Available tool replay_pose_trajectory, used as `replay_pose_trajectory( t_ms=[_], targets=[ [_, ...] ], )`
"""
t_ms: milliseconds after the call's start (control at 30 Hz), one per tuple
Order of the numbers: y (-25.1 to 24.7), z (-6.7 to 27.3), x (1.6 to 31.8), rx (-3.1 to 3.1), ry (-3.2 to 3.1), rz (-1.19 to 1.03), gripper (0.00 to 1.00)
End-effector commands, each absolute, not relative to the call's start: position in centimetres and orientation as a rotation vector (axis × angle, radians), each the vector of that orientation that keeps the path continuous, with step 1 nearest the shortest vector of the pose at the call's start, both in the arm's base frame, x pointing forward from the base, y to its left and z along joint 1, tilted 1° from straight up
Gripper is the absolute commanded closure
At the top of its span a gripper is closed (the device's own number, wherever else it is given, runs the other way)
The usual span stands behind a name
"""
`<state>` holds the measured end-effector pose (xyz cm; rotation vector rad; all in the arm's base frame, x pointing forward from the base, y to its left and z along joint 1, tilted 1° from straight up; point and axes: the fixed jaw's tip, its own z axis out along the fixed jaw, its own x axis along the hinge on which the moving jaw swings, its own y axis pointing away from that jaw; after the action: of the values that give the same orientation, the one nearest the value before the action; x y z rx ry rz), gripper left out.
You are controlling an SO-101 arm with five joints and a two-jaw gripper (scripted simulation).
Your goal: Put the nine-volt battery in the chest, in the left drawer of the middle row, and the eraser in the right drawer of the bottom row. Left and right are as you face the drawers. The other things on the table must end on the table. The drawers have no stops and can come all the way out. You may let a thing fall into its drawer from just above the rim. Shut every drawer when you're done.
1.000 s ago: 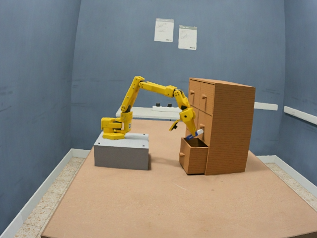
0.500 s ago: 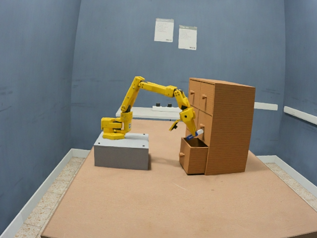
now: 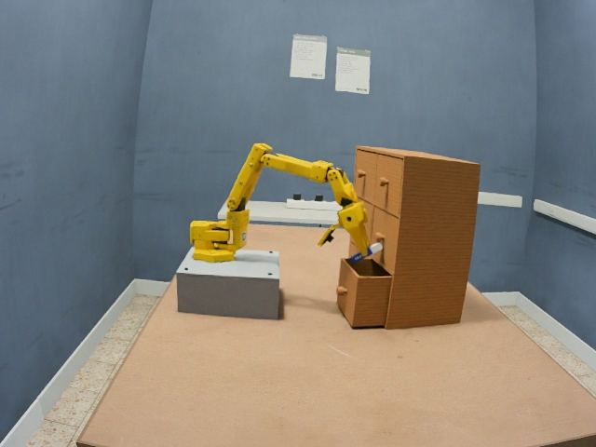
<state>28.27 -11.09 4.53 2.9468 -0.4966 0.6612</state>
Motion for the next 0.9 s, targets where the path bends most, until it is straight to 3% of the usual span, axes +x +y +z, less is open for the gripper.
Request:
replay_pose_trajectory(
  t_ms=[0,700,867],
  targets=[
    [-11.1,6.0,29.2,2.920,-0.477,0.756,1.00],
    [-11.1,6.0,29.2,2.920,-0.477,0.756,1.00],
    [-11.1,4.1,29.0,2.919,-0.480,0.756,1.00]
  ],
)
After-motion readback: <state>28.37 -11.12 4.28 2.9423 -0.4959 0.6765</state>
